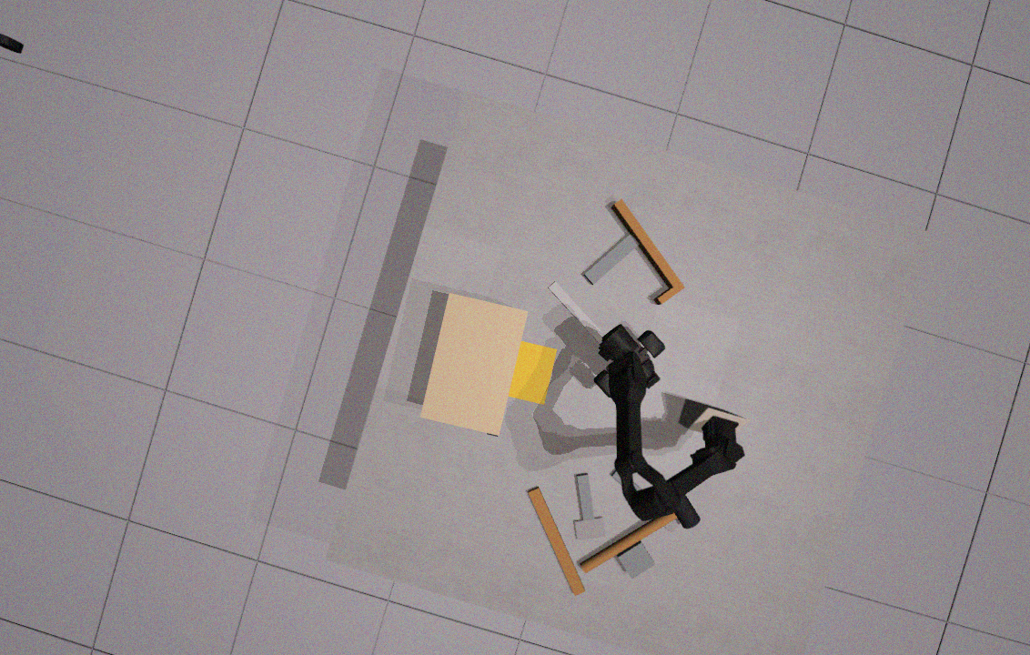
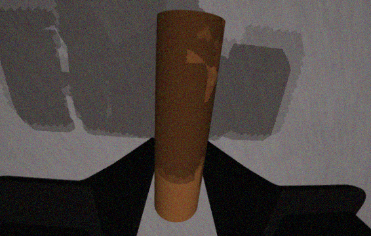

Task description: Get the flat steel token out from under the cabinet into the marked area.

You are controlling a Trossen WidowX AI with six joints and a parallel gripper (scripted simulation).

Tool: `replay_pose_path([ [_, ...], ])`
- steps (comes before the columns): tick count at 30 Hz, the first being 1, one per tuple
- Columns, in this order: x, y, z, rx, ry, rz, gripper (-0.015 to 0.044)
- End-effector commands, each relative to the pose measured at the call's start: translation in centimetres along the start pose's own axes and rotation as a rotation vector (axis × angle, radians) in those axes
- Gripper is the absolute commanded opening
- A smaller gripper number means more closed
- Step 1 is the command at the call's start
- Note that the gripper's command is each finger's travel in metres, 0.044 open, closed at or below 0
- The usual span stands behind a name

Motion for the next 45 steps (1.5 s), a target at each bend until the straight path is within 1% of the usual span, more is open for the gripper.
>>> replay_pose_path([
  [1, 0.6, 0.2, -0.3, -0.003, 0.009, 0.007, 0.0],
  [45, 2.9, 0.2, -1.8, -0.002, 0.009, 0.008, 0.0],
])
Point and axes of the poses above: the point midway between the two fingers, 35 mm back from their tips, its own y axis back along the fingers, its own x axis across the jaws, z = x × y, the point moved 3 cm from there along y, back along the fingers, and after that the axes turned 15 degrees about -y, right-handed, at the moved point
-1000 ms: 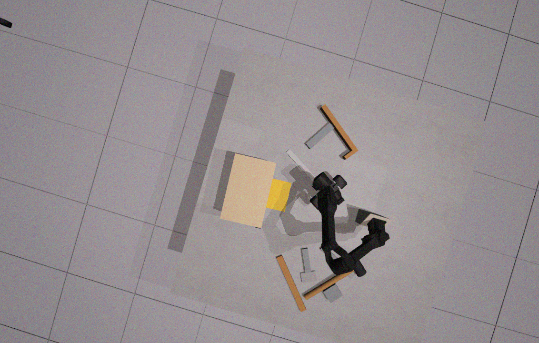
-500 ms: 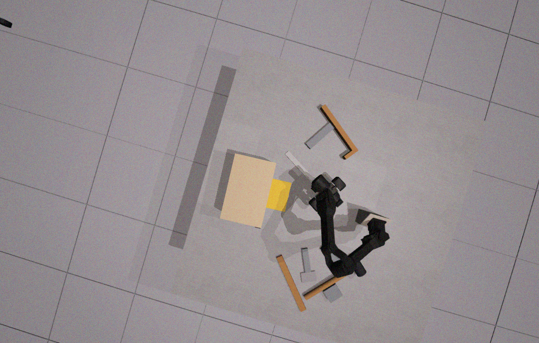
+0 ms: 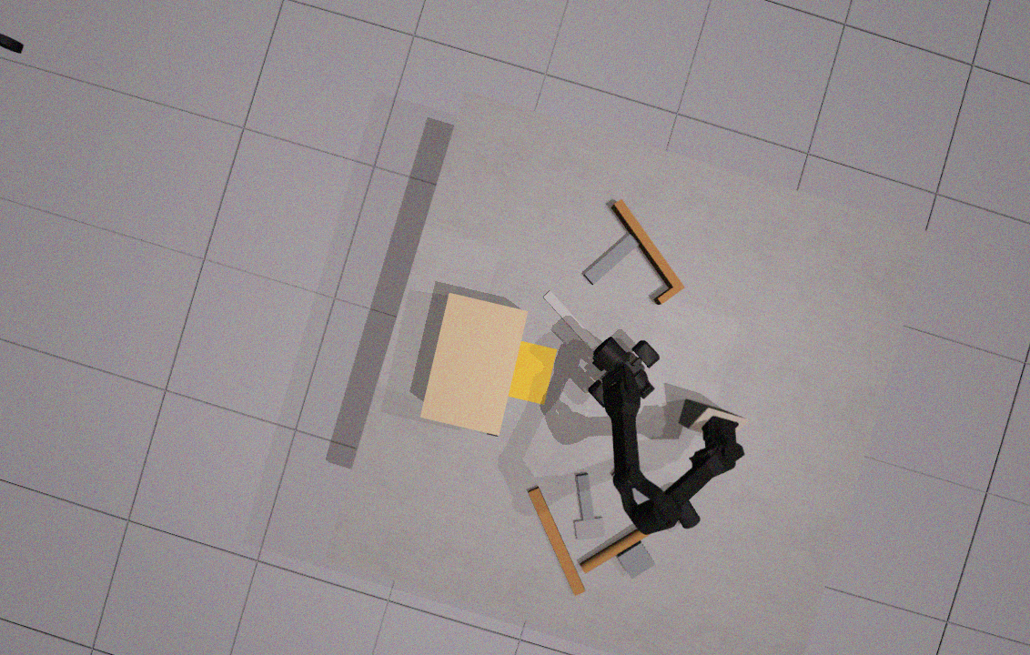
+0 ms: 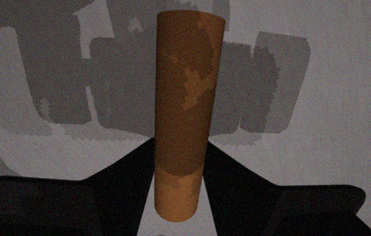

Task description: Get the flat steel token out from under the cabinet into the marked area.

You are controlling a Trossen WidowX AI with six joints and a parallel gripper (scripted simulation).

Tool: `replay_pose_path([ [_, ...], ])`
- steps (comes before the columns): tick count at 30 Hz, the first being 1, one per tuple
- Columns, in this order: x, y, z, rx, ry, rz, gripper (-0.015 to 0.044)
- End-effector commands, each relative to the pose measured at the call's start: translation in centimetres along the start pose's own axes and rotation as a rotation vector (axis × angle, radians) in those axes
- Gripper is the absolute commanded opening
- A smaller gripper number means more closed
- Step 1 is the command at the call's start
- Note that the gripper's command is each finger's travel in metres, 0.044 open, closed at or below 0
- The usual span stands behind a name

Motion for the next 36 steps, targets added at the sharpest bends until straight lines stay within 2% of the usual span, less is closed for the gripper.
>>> replay_pose_path([
  [1, 0.6, 0.2, -0.3, -0.004, 0.009, 0.009, 0.0],
  [36, 3.2, 0.2, -2.9, -0.003, 0.009, 0.009, 0.0],
])
Point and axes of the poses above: the point midway between the two fingers, 35 mm back from their tips, its own y axis back along the fingers, its own x axis across the jaws, z = x × y, the point moved 3 cm from there along y, back along the fingers, and after that the axes turned 15 degrees about -y, right-handed, at the moved point
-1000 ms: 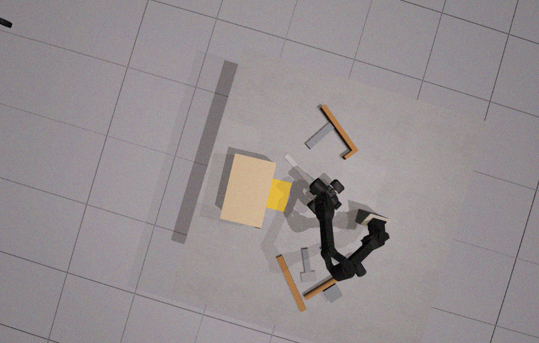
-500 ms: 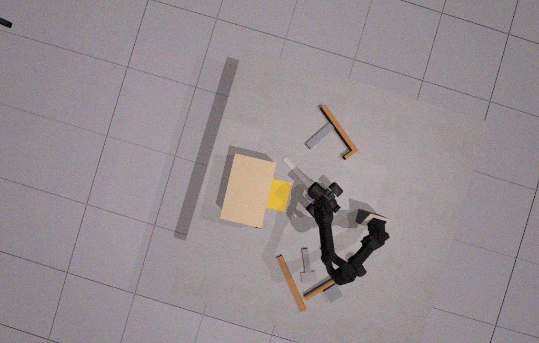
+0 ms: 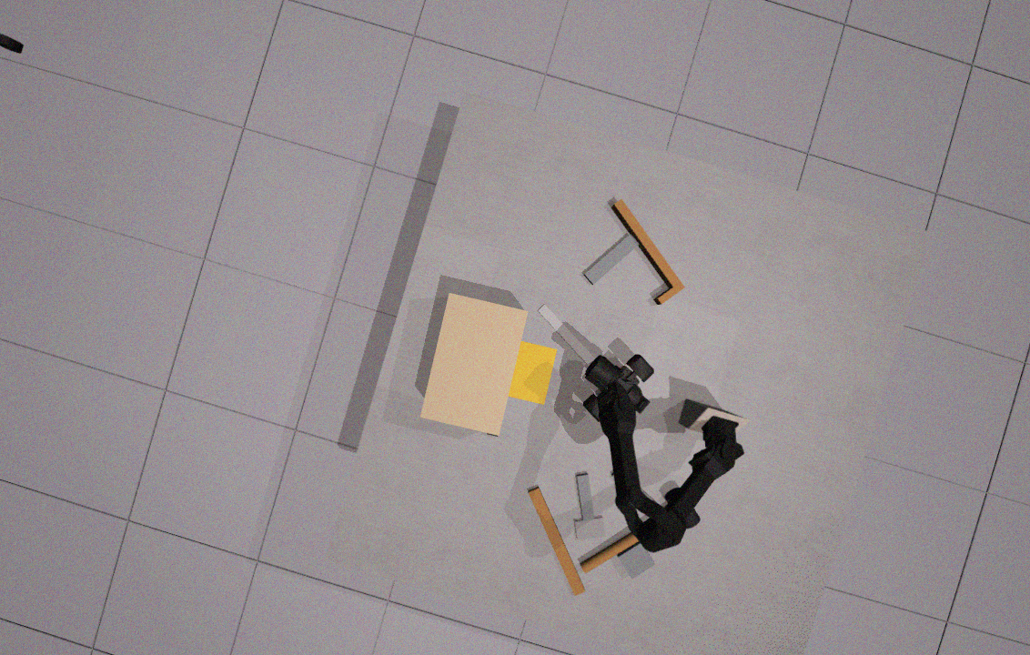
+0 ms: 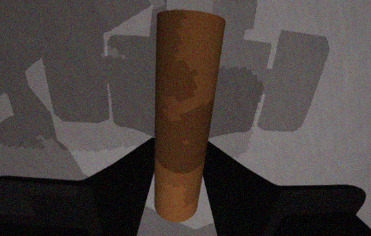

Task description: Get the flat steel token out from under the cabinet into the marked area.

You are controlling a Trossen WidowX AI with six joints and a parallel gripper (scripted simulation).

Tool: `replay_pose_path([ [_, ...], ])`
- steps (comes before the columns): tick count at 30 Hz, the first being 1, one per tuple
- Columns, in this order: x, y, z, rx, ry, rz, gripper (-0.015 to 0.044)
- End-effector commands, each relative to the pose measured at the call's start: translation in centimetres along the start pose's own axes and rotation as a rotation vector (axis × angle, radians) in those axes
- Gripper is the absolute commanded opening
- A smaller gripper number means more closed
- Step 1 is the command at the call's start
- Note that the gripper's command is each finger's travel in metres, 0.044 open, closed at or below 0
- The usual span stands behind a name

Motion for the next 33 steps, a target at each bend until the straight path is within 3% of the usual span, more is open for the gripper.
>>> replay_pose_path([
  [1, 0.5, 0.2, -0.5, -0.003, 0.004, 0.009, 0.0],
  [33, 2.7, 0.2, -3.0, -0.002, 0.004, 0.009, 0.0],
])
Point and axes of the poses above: the point midway between the two fingers, 35 mm back from their tips, its own y axis back along the fingers, its own x axis across the jaws, z = x × y, the point moved 3 cm from there along y, back along the fingers, and after that the axes turned 15 degrees about -y, right-handed, at the moved point
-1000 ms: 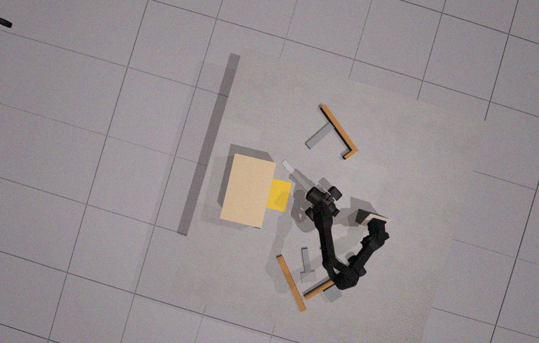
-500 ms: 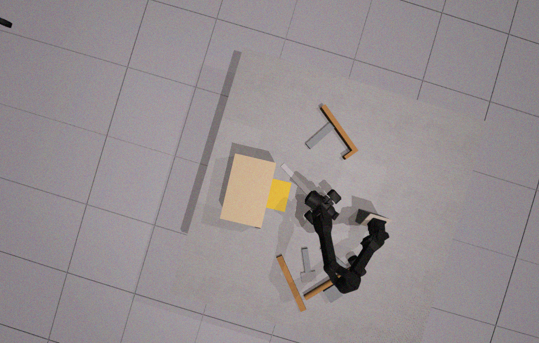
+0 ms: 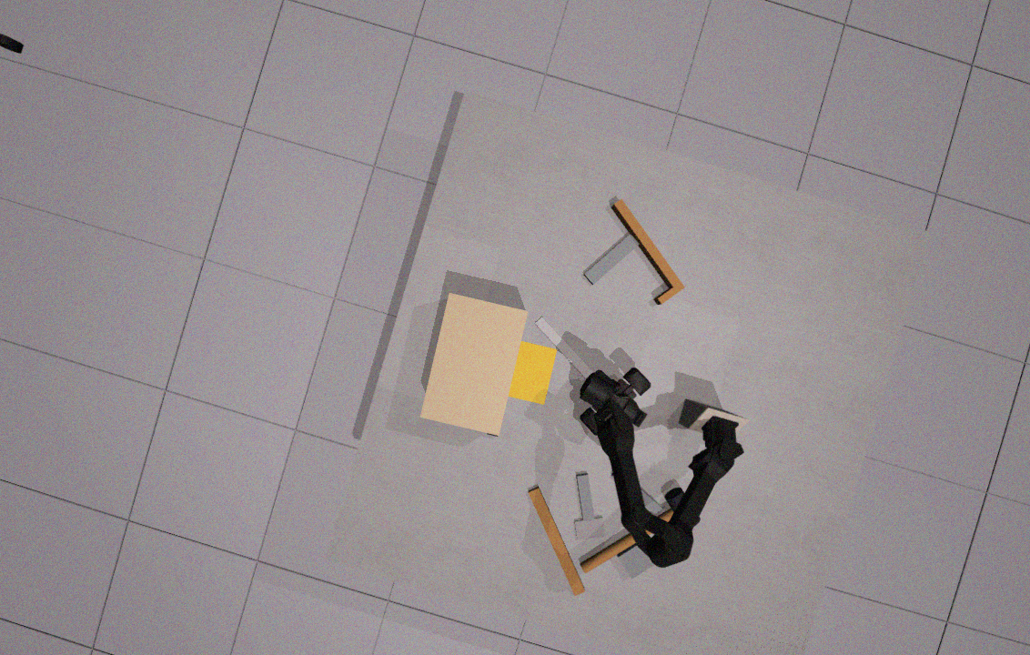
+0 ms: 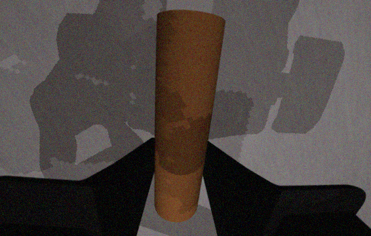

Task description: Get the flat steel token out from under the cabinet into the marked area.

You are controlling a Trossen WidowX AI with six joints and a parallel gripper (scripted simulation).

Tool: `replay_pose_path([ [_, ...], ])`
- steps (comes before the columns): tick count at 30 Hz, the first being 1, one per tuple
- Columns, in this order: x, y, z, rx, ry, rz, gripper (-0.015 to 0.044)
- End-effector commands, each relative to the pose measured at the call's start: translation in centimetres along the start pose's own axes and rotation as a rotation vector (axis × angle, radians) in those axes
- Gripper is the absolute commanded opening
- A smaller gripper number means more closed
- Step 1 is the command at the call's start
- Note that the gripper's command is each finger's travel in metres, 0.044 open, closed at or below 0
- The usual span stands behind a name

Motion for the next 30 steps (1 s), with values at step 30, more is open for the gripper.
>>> replay_pose_path([
  [30, 2.5, 0.2, -2.8, -0.003, 0.005, 0.009, 0.0],
])
Point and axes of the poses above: the point midway between the two fingers, 35 mm back from their tips, its own y axis back along the fingers, its own x axis across the jaws, z = x × y, the point moved 3 cm from there along y, back along the fingers, and after that the axes turned 15 degrees about -y, right-handed, at the moved point
